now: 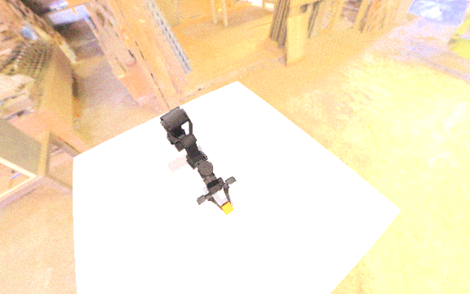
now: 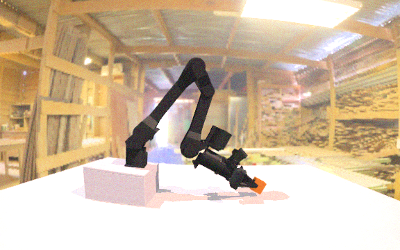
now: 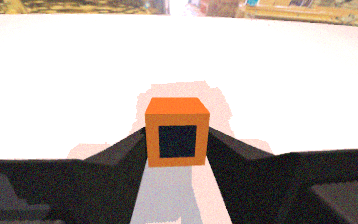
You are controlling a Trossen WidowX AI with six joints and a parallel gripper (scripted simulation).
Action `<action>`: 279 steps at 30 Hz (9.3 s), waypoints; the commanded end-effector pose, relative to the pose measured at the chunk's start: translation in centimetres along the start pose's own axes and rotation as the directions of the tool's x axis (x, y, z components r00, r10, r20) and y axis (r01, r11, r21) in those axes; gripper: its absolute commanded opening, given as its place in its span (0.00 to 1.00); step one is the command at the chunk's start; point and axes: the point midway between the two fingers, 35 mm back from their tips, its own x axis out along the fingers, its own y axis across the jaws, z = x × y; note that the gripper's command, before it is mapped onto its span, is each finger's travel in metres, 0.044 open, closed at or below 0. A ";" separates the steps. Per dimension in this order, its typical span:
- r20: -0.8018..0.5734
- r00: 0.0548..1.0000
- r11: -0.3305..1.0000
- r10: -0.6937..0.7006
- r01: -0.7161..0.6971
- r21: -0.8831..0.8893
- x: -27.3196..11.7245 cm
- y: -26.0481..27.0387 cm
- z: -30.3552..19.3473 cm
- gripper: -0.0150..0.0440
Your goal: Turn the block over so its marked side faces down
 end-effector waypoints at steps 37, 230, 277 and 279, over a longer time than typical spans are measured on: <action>0.004 1.000 1.000 -0.004 0.004 -0.004 0.0 -0.1 0.1 1.00; -0.322 0.947 1.000 -0.003 0.001 -0.007 2.3 0.2 1.4 0.25; 0.003 1.000 1.000 -0.004 0.004 -0.004 0.9 -0.1 0.7 0.57; 0.003 1.000 1.000 -0.004 0.004 -0.004 0.9 -0.1 0.7 0.65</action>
